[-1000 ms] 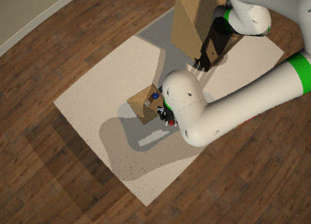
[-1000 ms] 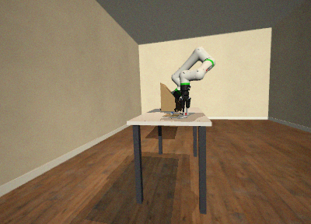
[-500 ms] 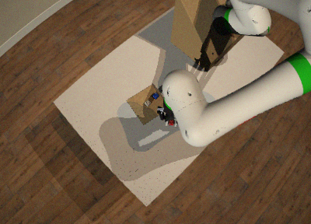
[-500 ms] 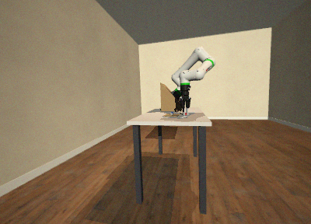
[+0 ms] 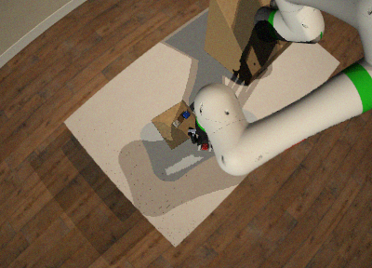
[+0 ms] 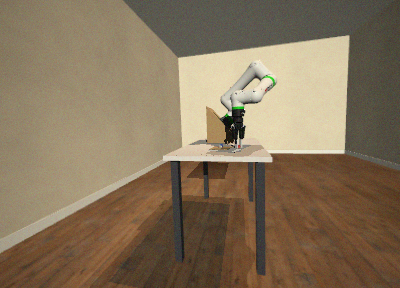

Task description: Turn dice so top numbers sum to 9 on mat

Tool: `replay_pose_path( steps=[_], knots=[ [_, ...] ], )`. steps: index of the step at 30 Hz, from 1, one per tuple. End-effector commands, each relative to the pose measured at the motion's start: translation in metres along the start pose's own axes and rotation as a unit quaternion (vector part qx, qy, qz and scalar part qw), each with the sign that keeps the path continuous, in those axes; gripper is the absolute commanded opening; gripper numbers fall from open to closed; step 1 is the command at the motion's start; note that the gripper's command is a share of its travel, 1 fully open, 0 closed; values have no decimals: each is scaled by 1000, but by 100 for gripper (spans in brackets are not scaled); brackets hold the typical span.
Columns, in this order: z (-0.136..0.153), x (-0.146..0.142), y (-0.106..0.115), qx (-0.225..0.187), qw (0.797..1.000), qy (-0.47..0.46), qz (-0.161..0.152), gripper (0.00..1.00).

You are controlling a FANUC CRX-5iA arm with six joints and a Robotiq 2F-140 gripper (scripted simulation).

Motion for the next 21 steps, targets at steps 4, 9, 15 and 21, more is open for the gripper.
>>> replay_pose_path(
  steps=[4, 9, 15, 21],
  knots=[
    [0, 0, 0, 0, 1000, 0, 0, 9],
    [0, 0, 0, 0, 1000, 0, 0, 9],
    [0, 0, 0, 0, 1000, 0, 0, 9],
    [0, 0, 0, 0, 1000, 0, 0, 9]
  ],
)
Point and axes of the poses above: the point where the finger pads meet when closed, its own y axis back along the fingers, its own x axis across the jaws, z = x × y, the point moved 1 cm from there along y, back along the fingers, and after that the axes turned 6 degrees about -y, right-handed, at the moved point
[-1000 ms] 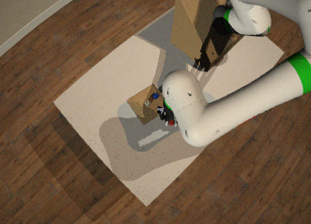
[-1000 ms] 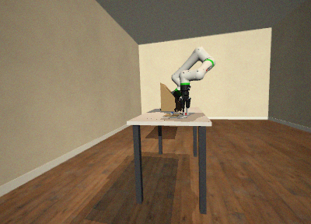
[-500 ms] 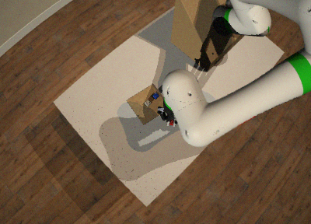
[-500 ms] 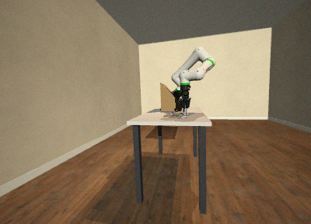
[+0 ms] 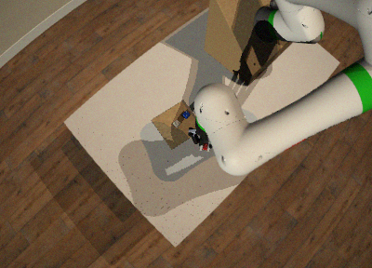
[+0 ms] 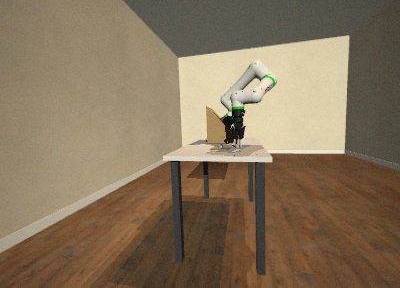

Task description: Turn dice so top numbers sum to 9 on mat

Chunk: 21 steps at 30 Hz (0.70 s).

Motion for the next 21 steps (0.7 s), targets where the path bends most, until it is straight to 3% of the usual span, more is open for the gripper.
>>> replay_pose_path(
  steps=[1, 21],
  knots=[
    [0, 0, 0, 0, 1000, 0, 0, 9],
    [0, 0, 7, 0, 1000, 0, 0, 9]
  ],
)
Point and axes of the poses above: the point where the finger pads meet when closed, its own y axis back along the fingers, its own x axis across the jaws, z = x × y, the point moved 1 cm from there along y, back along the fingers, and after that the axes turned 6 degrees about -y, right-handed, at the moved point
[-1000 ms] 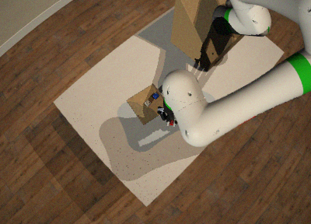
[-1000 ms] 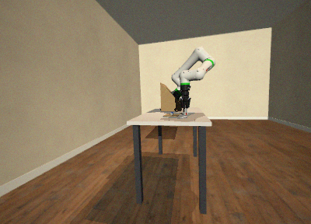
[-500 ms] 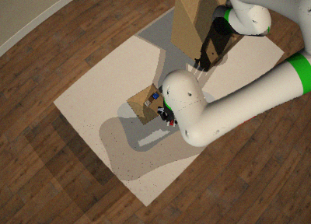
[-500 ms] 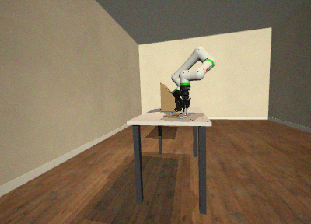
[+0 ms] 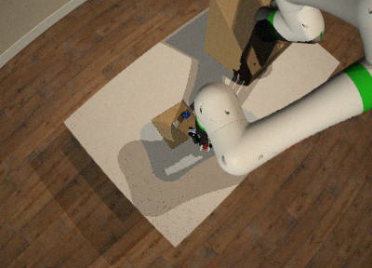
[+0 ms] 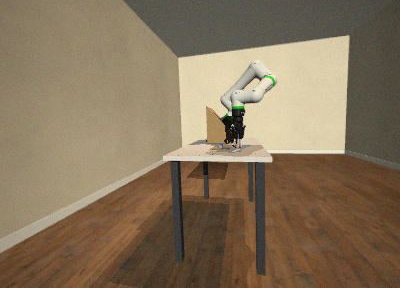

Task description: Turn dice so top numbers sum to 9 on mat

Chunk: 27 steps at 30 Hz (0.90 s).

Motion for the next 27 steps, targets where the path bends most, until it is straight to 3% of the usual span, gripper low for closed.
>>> replay_pose_path(
  steps=[1, 4, 16, 27],
  knots=[
    [0, 0, 7, 0, 1000, 0, 0, 9],
    [0, 0, 12, 0, 1000, 0, 0, 9],
    [0, 0, 91, 0, 1000, 0, 0, 9],
    [0, 0, 97, 0, 1000, 0, 0, 9]
  ],
)
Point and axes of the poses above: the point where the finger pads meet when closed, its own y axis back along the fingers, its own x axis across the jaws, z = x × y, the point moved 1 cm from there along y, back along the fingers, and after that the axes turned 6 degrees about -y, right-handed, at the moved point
